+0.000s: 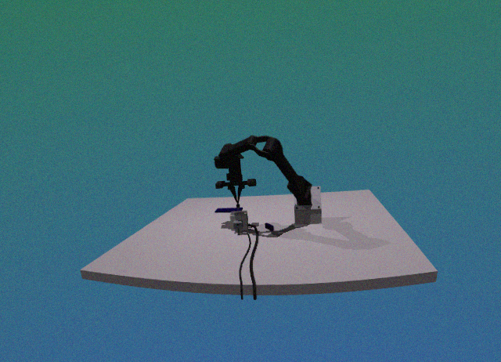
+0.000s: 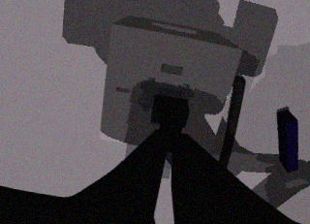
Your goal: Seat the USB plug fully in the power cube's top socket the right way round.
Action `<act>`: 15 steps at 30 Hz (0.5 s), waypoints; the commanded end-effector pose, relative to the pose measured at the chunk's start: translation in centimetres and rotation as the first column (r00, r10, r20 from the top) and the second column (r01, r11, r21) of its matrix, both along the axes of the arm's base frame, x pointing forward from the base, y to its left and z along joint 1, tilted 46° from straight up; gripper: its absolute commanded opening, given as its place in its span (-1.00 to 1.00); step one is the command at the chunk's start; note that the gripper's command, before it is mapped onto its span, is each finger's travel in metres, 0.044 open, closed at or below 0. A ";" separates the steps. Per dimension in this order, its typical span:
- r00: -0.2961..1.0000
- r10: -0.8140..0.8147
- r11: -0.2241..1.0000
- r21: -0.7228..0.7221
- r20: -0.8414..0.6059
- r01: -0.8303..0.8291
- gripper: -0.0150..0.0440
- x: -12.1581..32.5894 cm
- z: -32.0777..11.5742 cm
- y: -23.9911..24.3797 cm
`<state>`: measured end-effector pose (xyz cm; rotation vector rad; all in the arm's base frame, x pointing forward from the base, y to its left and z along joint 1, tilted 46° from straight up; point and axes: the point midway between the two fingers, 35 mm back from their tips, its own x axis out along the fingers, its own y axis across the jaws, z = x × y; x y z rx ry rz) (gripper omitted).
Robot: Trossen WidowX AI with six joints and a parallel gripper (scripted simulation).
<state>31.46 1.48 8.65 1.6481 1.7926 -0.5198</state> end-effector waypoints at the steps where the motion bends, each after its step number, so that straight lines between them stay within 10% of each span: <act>1: 1.000 0.003 1.000 0.008 0.000 -0.003 -0.49 0.0 0.0 0.1; 15: 1.000 0.004 1.000 0.019 -0.002 -0.004 -0.49 0.0 -0.1 0.3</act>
